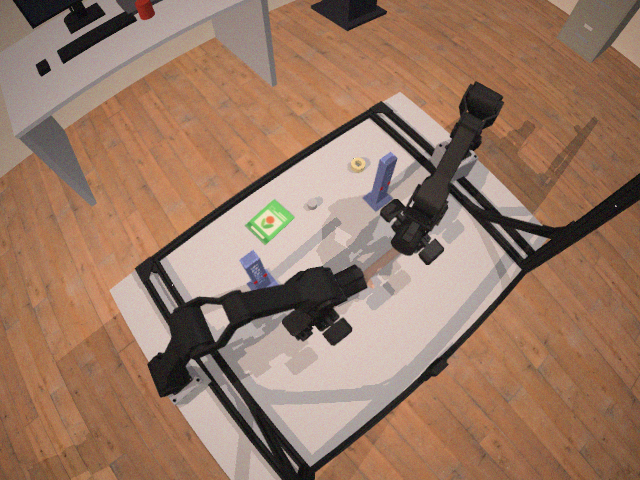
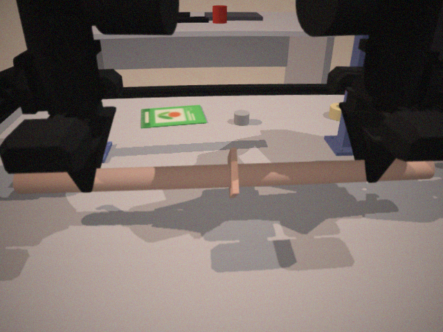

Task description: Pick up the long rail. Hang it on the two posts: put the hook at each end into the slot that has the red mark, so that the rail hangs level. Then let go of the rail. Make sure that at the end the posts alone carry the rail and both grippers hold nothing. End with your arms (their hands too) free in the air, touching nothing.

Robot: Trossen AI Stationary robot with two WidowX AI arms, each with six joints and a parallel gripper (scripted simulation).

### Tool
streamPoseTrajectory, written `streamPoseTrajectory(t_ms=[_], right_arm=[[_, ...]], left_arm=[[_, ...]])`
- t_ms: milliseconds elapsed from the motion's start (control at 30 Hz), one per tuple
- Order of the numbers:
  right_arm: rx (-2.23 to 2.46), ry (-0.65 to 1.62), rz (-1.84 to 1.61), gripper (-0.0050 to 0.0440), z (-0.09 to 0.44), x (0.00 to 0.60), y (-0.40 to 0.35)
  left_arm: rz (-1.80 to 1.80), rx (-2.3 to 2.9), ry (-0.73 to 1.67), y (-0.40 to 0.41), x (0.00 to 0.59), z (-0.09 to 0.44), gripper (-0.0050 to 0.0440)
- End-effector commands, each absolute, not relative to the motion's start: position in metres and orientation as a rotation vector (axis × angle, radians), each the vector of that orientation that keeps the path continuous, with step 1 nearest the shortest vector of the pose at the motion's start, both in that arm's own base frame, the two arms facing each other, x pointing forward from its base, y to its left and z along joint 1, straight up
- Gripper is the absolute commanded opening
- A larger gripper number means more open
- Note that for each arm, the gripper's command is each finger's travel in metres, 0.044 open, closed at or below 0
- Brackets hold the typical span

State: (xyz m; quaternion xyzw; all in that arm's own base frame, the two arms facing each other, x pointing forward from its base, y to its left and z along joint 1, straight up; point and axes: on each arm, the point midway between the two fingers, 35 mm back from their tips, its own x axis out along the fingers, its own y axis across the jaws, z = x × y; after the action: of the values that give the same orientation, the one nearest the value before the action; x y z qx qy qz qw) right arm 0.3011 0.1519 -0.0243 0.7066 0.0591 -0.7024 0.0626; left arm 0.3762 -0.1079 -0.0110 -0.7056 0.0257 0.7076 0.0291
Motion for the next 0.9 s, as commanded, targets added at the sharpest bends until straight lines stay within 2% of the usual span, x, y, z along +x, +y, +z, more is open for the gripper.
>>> streamPoseTrajectory(t_ms=[0,233,867], right_arm=[[2.141,0.183,-2.123,0.0,-0.0207,0.3016,0.1524],[2.13,0.172,-2.124,0.0,-0.0219,0.3007,0.1525],[2.038,-0.059,-2.003,0.0,-0.023,0.2998,0.1584]], left_arm=[[2.179,-2.185,0.086,-0.1088,0.3771,-0.006,0.0],[2.18,-2.174,0.073,-0.1085,0.3764,-0.0074,0.0],[2.06,-2.072,-0.16,-0.1151,0.3755,-0.0092,0.0]])
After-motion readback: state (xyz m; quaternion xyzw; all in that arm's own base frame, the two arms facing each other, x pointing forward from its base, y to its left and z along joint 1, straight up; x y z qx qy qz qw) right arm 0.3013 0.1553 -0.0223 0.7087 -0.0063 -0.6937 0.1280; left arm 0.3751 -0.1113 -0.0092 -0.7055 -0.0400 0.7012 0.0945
